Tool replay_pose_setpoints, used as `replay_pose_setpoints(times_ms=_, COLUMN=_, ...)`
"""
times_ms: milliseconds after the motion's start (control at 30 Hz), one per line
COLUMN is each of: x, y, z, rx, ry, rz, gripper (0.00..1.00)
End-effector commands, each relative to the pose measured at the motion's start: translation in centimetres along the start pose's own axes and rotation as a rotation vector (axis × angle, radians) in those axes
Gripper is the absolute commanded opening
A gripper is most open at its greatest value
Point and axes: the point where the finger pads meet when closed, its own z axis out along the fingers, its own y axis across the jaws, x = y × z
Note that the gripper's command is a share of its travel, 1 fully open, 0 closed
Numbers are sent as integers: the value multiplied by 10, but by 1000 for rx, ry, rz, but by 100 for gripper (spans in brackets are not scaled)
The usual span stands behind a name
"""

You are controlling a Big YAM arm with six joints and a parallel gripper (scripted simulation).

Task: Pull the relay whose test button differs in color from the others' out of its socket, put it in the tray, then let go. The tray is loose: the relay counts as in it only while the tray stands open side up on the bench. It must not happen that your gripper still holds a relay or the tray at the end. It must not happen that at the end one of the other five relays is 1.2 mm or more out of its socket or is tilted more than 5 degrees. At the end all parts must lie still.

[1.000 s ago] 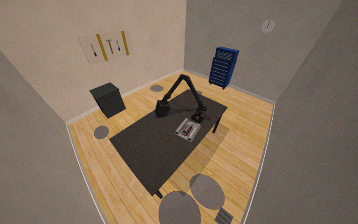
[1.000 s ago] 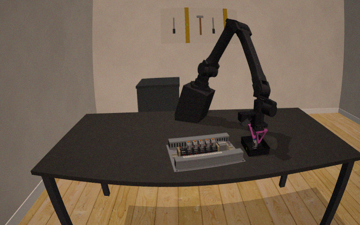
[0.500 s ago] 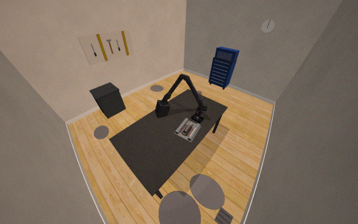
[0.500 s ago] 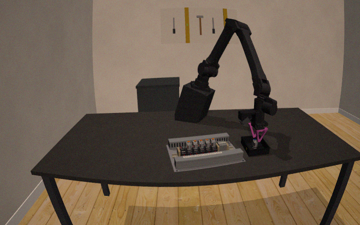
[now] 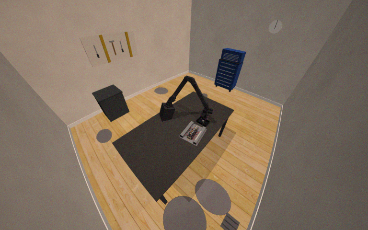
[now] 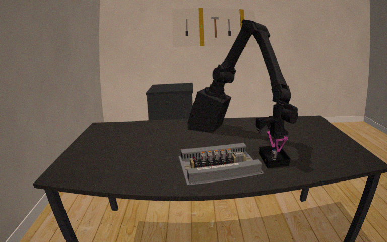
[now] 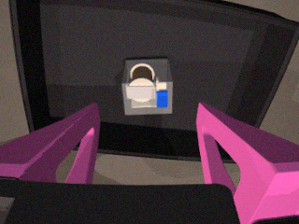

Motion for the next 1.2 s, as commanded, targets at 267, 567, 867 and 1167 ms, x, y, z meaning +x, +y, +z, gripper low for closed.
replay_pose_setpoints(times_ms=267, x=-6, y=11, z=-19, rx=-27, ry=2, rz=8, gripper=59)
replay_pose_setpoints(times_ms=567, x=-5, y=13, z=-24, rx=-34, ry=4, rz=6, gripper=59)
replay_pose_setpoints(times_ms=867, x=-6, y=11, z=-21, rx=-27, ry=3, rz=8, gripper=59)
replay_pose_setpoints(times_ms=1167, x=-6, y=11, z=-21, rx=-28, ry=3, rz=8, gripper=59)
